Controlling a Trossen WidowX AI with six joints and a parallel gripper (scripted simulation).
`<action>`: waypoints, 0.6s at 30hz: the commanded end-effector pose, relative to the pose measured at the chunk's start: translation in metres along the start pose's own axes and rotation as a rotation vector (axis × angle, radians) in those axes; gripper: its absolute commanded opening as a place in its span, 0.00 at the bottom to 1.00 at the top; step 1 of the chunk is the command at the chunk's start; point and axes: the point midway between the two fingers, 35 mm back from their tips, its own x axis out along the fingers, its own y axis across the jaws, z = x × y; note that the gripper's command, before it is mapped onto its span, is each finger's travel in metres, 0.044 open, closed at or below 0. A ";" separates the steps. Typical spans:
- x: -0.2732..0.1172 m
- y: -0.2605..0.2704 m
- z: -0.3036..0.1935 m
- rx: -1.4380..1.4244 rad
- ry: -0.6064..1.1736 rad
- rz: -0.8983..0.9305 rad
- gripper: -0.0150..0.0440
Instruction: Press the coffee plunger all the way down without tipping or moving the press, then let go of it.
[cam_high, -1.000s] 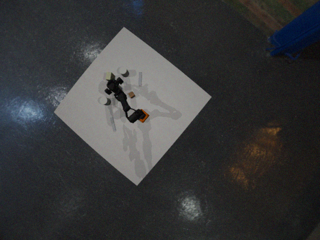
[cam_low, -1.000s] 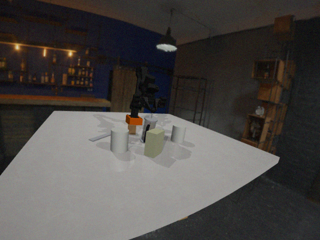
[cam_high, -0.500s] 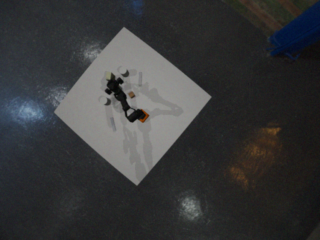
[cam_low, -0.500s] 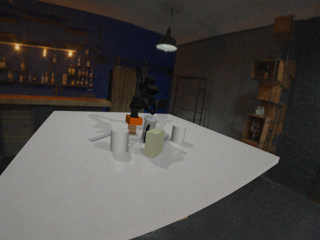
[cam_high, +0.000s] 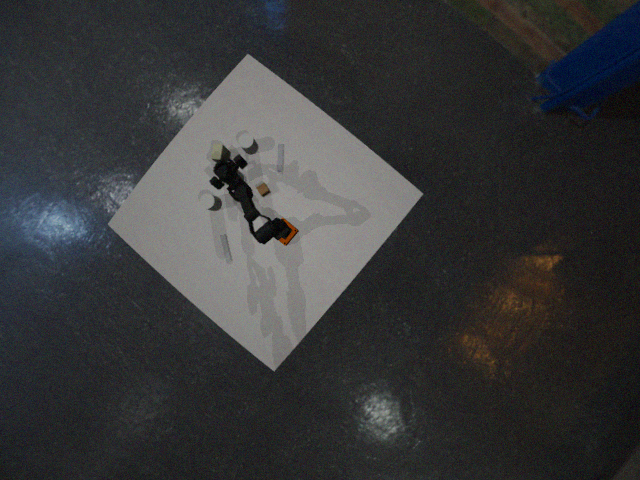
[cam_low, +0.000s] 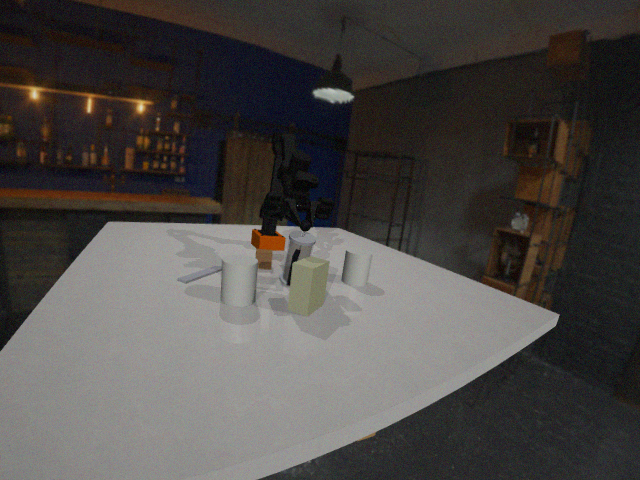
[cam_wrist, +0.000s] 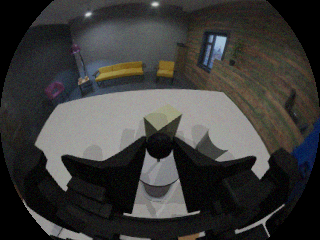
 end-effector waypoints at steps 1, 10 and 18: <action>0.003 0.000 -0.006 0.007 0.024 0.000 0.45; 0.004 0.000 -0.004 0.006 0.024 0.000 0.45; 0.005 0.000 -0.004 0.006 0.023 0.000 0.45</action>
